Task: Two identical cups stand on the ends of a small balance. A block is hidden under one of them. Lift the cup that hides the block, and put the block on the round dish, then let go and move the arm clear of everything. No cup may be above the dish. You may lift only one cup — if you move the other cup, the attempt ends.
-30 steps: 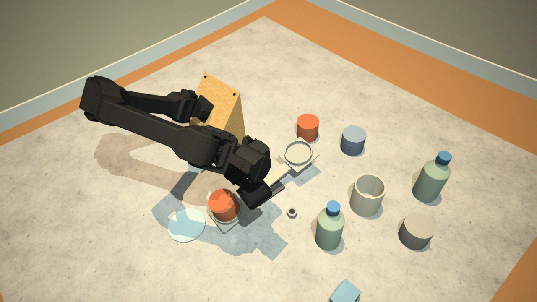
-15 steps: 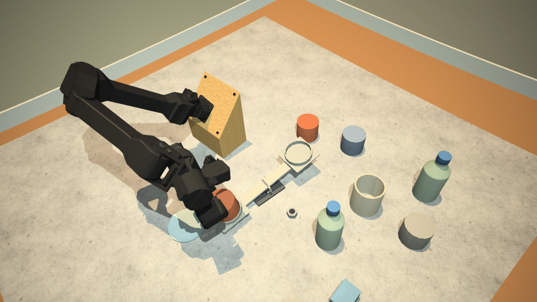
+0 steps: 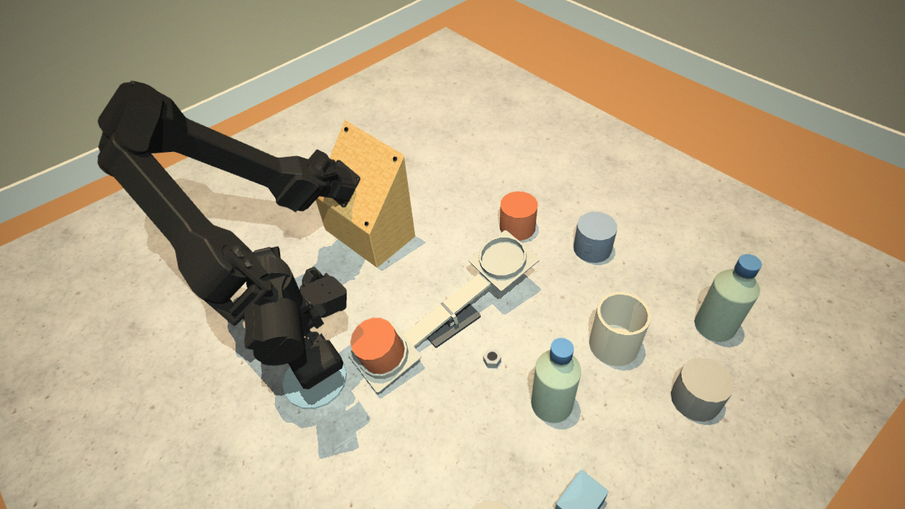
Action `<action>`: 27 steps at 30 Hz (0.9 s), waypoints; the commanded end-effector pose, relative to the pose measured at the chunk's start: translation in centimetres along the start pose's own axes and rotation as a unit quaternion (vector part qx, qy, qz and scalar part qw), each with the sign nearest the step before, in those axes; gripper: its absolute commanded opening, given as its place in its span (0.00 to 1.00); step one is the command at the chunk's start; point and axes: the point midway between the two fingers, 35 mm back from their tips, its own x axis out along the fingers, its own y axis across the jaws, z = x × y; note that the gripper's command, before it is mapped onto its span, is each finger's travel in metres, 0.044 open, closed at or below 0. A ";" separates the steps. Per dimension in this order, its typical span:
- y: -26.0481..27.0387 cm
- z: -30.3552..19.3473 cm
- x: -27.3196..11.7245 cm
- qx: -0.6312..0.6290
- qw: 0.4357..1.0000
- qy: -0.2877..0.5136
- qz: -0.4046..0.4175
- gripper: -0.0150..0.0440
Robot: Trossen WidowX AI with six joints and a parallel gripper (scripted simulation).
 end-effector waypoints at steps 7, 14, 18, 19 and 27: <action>0.2 -0.3 3.6 -0.001 1.000 0.004 0.000 0.25; 0.3 -0.3 4.0 -0.001 1.000 0.005 0.000 0.25; 0.2 -0.3 4.4 -0.001 1.000 0.005 0.000 0.25; 0.2 -0.3 4.5 -0.001 1.000 0.005 0.000 0.25; 0.3 -0.3 5.8 -0.001 1.000 0.005 0.000 0.25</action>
